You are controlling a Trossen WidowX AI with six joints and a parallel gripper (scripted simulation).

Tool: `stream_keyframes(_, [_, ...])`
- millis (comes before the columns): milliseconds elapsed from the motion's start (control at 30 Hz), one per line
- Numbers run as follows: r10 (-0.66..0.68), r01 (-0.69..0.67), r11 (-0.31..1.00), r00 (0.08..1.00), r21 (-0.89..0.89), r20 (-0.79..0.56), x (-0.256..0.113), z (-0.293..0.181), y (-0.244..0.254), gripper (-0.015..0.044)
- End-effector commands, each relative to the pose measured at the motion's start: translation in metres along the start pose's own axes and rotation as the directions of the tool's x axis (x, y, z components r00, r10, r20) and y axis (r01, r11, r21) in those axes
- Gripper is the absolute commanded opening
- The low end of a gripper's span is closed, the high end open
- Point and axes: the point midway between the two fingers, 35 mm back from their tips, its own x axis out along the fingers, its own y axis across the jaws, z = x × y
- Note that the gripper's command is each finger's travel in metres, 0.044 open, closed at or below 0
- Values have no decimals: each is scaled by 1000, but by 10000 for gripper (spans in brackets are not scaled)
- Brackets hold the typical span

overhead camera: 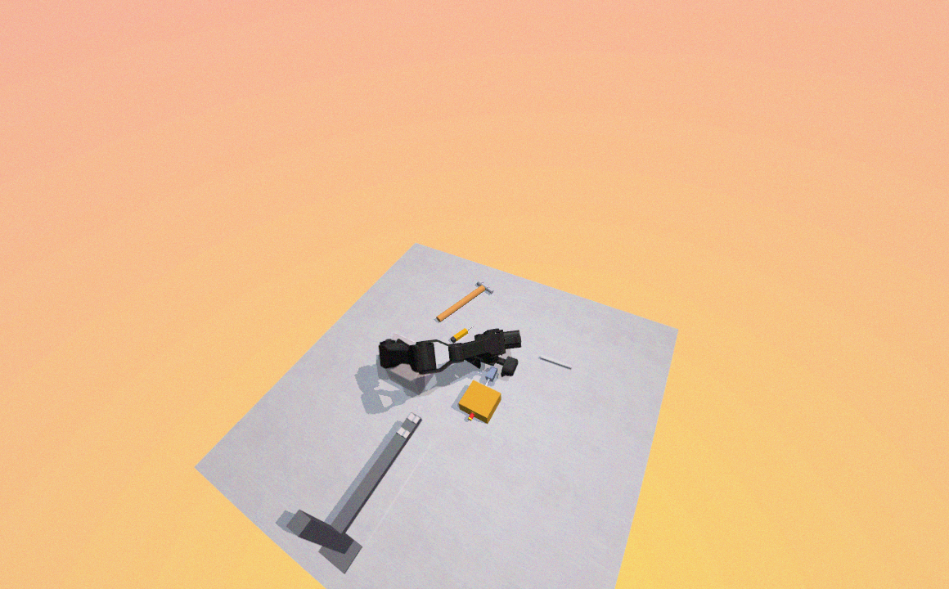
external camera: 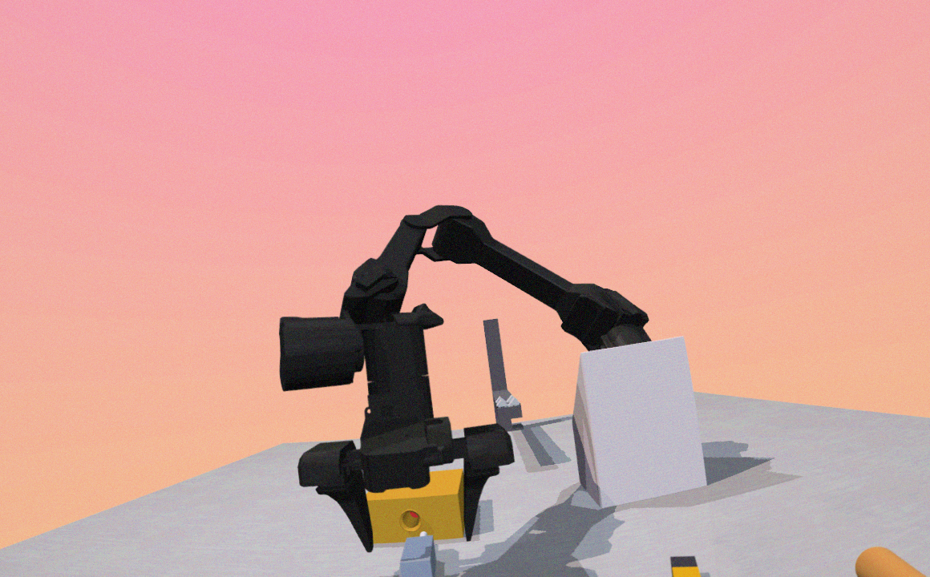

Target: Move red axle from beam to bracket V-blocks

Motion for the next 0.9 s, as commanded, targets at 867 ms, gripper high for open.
stream_keyframes(867, [-5, 4, 1000, 1000, 29, 22, -43, -68, -17, 440])
